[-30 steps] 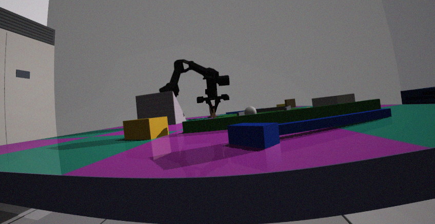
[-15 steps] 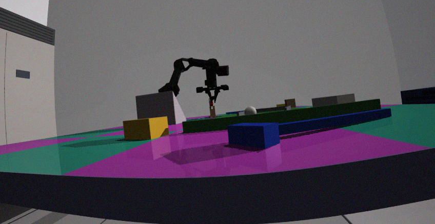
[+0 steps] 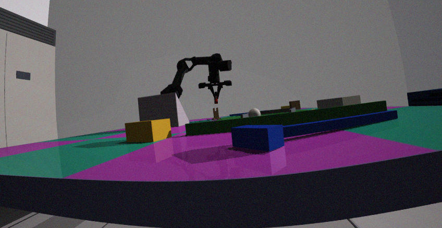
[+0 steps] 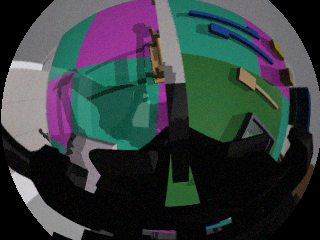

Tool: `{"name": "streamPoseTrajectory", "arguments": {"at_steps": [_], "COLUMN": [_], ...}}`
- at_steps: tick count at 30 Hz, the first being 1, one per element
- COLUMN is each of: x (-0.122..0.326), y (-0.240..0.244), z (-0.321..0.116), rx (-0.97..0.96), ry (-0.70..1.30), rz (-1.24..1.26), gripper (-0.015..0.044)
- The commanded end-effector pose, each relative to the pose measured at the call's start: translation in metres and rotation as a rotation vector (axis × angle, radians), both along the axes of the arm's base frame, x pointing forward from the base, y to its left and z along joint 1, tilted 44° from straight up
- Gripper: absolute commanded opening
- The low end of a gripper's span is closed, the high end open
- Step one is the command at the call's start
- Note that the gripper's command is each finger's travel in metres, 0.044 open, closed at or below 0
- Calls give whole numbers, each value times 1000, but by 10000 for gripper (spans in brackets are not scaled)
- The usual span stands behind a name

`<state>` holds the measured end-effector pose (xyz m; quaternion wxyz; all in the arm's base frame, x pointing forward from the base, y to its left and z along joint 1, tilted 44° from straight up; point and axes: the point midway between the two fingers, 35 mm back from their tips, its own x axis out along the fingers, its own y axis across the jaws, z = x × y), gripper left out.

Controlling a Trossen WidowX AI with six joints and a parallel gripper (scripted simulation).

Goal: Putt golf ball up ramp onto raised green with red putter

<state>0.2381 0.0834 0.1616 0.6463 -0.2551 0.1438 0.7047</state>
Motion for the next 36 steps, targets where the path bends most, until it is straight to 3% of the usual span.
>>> {"name": "streamPoseTrajectory", "arguments": {"at_steps": [1, 18, 36], "x": [9, 29, -11], "y": [-19, -124, -228], "z": [-15, -91, -177], "rx": [-41, -159, -180], "ry": [110, 694, 1329], "rz": [-103, -630, -1180], "gripper": [0, 0, 0]}}
